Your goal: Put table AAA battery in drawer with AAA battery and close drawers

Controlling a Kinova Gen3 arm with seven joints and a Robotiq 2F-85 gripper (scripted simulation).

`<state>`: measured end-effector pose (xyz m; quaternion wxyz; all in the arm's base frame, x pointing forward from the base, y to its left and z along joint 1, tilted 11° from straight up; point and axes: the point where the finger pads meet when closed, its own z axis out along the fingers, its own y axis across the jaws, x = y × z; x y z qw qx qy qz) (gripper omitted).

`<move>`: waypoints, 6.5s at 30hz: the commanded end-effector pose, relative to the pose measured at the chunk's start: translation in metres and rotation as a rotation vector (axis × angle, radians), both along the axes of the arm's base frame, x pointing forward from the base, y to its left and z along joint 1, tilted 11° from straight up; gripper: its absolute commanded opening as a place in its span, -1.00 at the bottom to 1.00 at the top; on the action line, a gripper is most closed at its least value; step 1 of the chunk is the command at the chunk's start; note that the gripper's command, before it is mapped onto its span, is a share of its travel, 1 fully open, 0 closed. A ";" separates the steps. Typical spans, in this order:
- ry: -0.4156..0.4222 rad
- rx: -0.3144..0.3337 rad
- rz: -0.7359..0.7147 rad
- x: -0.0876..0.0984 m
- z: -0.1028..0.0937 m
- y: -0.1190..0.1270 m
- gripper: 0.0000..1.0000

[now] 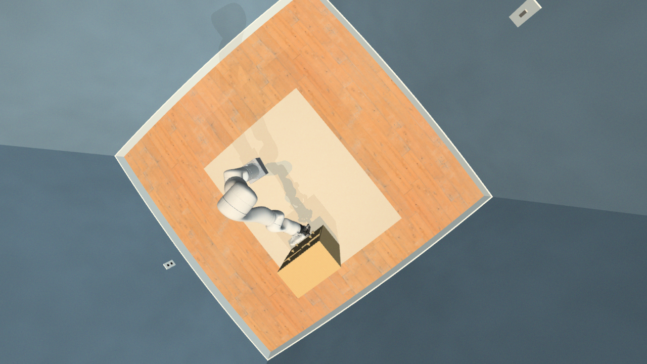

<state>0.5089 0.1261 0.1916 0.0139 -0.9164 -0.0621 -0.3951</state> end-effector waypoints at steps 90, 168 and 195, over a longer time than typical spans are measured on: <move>0.001 -0.001 -0.001 0.007 0.002 -0.001 -1.00; 0.001 -0.001 -0.001 -0.054 0.006 -0.008 -1.00; -0.001 -0.003 -0.003 -0.085 0.040 -0.011 -1.00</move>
